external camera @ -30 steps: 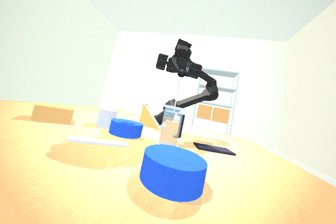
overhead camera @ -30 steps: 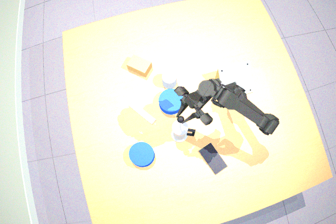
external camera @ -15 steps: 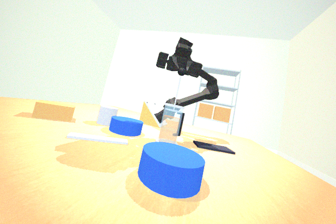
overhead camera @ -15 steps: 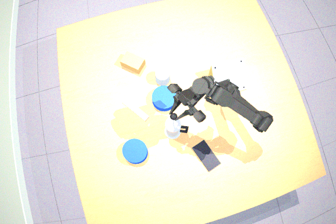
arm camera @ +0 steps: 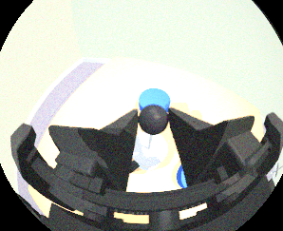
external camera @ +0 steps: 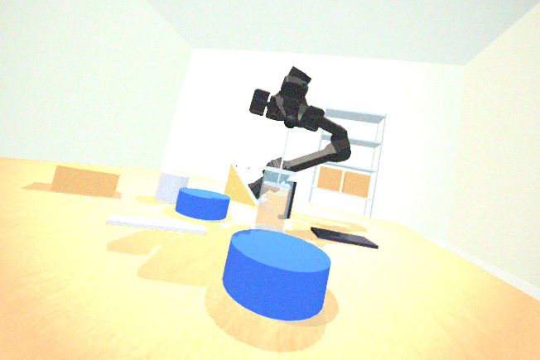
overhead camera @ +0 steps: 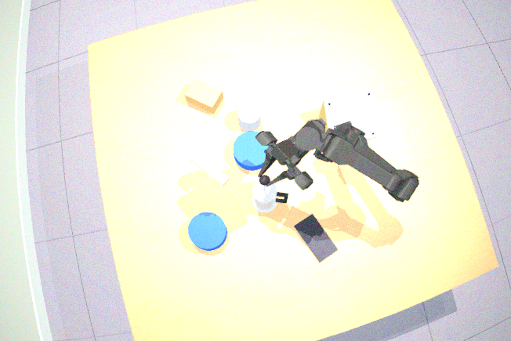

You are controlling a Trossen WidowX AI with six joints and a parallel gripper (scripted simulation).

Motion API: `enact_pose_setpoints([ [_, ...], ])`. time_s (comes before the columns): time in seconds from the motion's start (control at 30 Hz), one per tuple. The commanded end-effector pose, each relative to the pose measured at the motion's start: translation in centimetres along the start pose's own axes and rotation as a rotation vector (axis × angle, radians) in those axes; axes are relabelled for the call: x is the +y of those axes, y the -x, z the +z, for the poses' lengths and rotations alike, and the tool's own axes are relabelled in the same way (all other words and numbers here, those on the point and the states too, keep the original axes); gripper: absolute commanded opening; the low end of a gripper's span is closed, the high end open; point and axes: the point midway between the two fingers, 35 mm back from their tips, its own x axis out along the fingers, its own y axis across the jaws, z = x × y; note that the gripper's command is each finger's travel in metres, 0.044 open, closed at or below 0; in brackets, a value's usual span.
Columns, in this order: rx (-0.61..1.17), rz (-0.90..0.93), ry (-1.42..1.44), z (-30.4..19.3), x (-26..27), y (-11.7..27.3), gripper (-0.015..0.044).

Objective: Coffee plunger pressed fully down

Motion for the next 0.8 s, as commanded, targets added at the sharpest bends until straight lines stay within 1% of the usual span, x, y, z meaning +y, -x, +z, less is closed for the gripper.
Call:
enact_pose_setpoints([
  [0.0,0.021,0.005,-0.029,-1.7,-0.3,-0.9,0.0119],
  [0.77,0.018,0.005,-0.028,-4.9,-0.4,-3.1,0.0119],
])
